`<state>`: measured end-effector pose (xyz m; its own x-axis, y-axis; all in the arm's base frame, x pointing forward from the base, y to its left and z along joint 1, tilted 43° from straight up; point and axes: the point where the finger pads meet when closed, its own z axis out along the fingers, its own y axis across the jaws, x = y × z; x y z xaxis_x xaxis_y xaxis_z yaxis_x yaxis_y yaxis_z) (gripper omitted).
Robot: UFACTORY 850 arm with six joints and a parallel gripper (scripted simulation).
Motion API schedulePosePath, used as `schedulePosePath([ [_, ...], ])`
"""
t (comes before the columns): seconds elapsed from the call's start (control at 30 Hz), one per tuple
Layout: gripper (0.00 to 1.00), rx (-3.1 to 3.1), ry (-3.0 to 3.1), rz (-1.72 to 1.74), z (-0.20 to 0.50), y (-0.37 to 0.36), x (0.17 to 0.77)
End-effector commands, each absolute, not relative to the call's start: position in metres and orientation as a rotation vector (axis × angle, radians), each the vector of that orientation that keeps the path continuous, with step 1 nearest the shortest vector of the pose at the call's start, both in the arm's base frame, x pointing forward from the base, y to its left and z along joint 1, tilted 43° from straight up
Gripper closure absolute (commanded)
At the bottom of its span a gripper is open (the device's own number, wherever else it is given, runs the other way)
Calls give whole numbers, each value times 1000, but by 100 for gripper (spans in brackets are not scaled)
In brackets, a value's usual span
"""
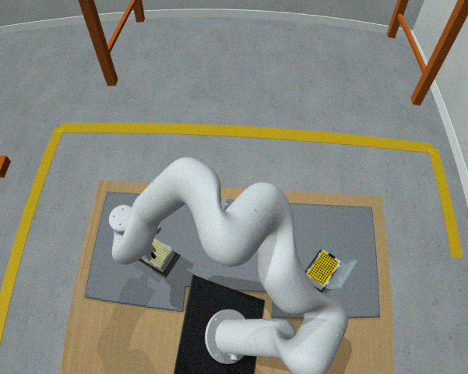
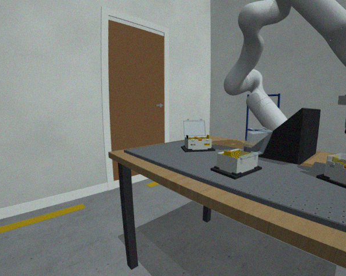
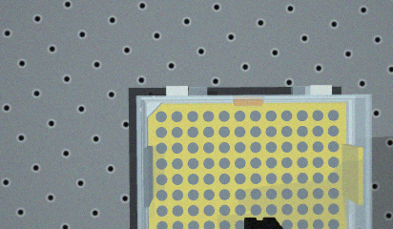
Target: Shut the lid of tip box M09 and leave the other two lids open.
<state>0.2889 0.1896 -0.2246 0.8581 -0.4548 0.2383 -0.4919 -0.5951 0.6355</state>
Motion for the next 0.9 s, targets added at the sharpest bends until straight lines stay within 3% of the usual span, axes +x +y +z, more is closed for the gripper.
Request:
schedulePosePath([
  [0.0, 100, 2299, -683, 67, -220, 194, 291],
  [0.87, 100, 2299, -683, 67, -193, 219, 296],
])
